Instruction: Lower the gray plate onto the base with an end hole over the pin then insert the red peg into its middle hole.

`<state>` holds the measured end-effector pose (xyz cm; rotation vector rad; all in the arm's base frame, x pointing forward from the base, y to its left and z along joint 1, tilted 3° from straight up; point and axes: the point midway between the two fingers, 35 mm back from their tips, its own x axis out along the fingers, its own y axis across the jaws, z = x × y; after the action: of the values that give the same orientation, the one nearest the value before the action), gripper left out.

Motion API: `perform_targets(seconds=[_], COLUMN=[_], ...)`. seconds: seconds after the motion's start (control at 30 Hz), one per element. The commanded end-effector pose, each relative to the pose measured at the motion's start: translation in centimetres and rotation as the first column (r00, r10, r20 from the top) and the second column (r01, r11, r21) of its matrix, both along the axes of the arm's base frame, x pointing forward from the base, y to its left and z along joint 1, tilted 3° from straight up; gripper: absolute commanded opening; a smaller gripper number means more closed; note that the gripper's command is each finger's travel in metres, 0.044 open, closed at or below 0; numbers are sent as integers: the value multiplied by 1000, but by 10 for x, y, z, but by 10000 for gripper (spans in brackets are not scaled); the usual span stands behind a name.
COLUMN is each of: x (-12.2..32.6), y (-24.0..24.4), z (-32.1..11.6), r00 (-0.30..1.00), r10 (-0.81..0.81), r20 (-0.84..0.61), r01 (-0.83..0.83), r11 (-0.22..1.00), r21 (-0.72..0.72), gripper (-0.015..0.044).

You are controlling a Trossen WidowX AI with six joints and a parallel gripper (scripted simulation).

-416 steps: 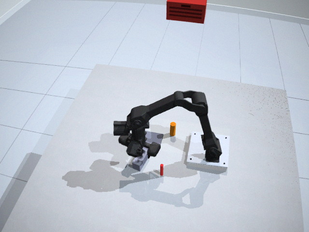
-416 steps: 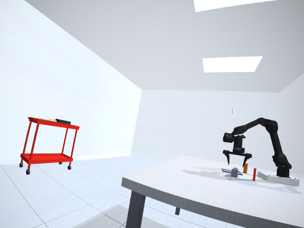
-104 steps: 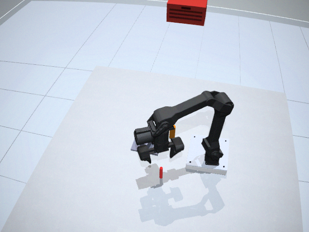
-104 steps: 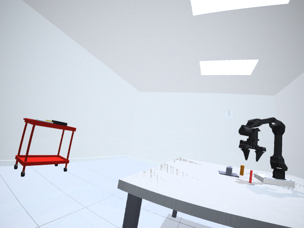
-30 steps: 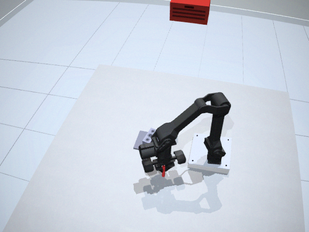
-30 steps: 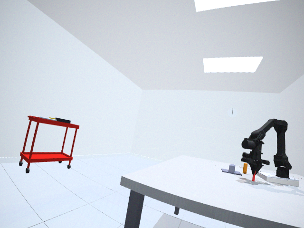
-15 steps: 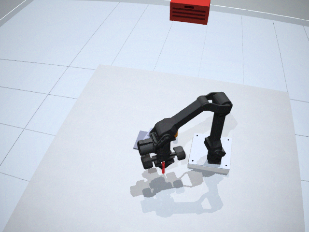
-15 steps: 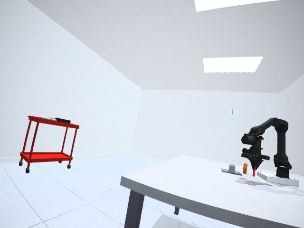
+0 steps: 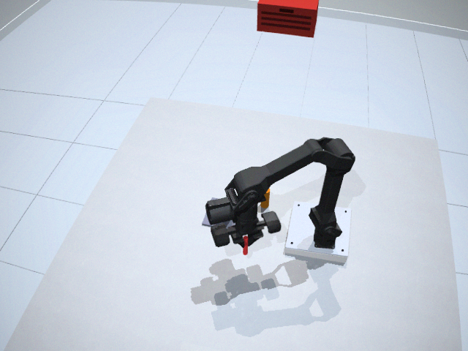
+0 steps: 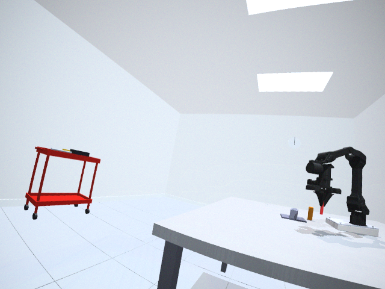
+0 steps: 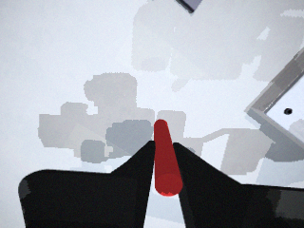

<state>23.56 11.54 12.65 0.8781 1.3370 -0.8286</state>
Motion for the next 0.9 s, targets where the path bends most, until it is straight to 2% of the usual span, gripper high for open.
perform_targets(seconds=[0.0,0.87], x=[1,45], y=[-3,-58], z=[-3,1], r00=[1000,1000], r10=[0,-7], r20=[-10,-6], r01=[0,7], r11=[1000,1000], r21=[-5,-9], gripper=[0,0])
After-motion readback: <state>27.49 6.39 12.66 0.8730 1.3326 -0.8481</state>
